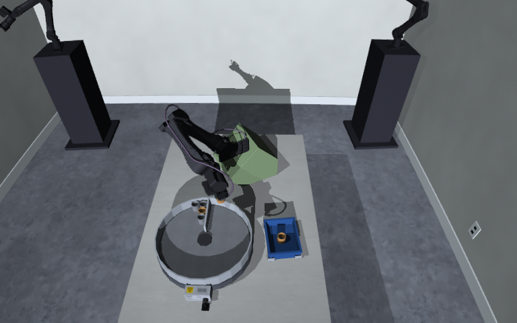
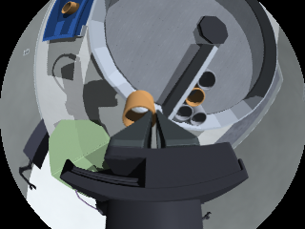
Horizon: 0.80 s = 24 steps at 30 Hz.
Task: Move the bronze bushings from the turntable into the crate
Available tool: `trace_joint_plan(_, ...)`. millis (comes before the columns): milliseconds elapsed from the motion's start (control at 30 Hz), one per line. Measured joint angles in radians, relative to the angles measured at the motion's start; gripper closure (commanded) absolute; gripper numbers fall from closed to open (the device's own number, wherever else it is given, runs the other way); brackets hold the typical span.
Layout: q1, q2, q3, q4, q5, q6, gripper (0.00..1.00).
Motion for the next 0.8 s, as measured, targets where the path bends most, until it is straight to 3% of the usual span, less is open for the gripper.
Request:
trace_joint_plan(333,0.115,0.214,0.093,-0.003,0.002,0.171,1.0)
trace_joint_plan(800,0.259,0.607,0.389,-0.014,-0.013,0.369,1.0)
